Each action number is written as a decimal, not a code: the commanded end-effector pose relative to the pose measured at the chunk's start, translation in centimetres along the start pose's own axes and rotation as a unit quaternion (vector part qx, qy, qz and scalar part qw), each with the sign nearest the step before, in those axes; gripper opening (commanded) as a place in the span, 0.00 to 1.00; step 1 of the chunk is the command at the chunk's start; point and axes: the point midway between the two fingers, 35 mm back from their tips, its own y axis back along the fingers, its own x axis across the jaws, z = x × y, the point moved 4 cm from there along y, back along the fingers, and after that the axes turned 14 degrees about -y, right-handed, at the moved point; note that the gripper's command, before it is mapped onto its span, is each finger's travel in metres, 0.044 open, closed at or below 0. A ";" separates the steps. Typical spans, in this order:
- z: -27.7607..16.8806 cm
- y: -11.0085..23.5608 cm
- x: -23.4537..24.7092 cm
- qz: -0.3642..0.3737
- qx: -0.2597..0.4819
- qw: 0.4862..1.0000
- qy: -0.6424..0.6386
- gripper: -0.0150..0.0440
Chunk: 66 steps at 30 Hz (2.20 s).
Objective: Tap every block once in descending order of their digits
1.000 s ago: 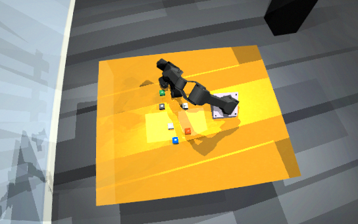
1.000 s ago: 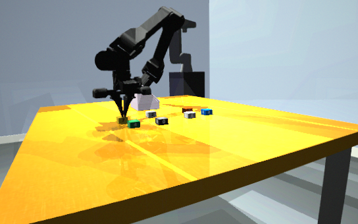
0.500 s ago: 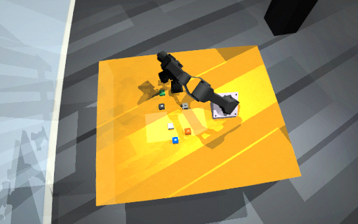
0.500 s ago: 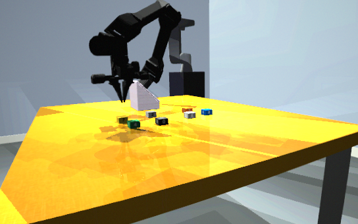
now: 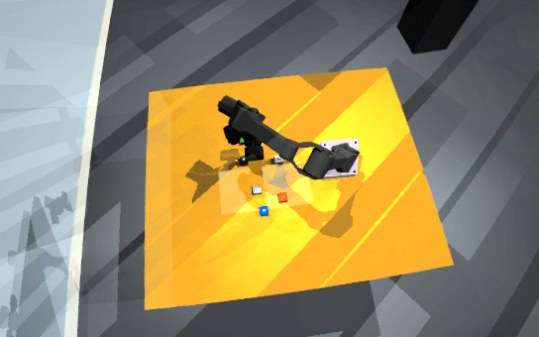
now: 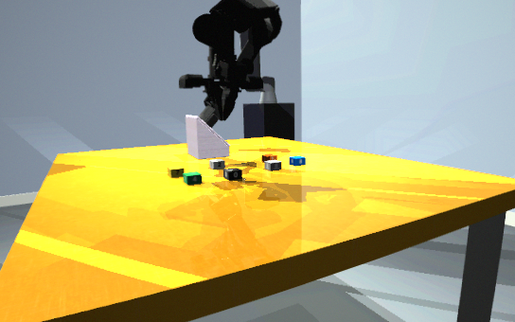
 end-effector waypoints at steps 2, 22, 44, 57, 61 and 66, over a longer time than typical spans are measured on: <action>-1.0 0.3 8.9 0.008 -0.002 1.000 0.002 0.29; -2.3 -8.0 13.2 0.018 0.001 1.000 0.004 0.29; -2.3 -11.0 13.3 0.019 0.002 1.000 0.004 0.29; -2.1 -6.9 13.1 0.017 0.001 1.000 0.004 0.29; -2.1 -1.0 12.9 0.016 0.001 1.000 0.004 0.29; -2.2 0.1 12.9 0.016 0.001 1.000 0.004 0.29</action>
